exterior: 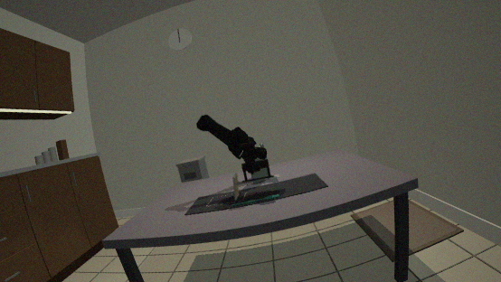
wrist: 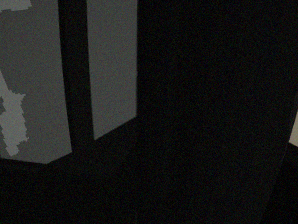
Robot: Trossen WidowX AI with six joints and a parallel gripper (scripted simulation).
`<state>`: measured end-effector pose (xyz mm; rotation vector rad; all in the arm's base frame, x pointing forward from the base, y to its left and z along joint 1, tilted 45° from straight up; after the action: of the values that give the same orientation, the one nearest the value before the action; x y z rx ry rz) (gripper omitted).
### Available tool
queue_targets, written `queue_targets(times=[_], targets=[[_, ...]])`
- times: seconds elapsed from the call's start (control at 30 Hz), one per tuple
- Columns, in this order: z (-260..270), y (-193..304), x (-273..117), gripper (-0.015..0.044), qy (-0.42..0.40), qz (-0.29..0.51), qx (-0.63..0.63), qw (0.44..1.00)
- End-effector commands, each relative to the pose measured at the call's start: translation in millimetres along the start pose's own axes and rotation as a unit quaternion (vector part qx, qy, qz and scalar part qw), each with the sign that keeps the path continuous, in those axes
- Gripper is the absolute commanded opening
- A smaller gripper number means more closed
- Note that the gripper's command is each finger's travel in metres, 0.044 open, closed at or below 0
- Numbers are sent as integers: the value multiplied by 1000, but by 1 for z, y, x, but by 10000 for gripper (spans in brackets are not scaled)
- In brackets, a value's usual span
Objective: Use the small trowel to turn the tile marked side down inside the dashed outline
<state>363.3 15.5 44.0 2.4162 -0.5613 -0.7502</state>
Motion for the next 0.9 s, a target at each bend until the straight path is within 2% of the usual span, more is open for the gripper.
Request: queue_targets(times=[0.0, 0.23, 0.57, 0.87], targets=[[-4, 14, -1, 0, 7, -4, 0, 1000], [-4, 17, 0, 0, 7, -4, 0, 1000], [-17, -44, -20, 0, 6, -5, 2, 1000], [-17, -45, -20, 0, 6, -5, 2, 1000]])
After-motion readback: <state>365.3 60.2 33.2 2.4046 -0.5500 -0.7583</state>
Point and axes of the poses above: the point midway between the two fingers, 35 mm back from their tips, its own x axis out along the fingers, its own z axis across the jaws, y = z × x, the point moved 4 cm from there along -x, back along the fingers, and after that the axes turned 9 degrees about x, right-handed, at the moved point
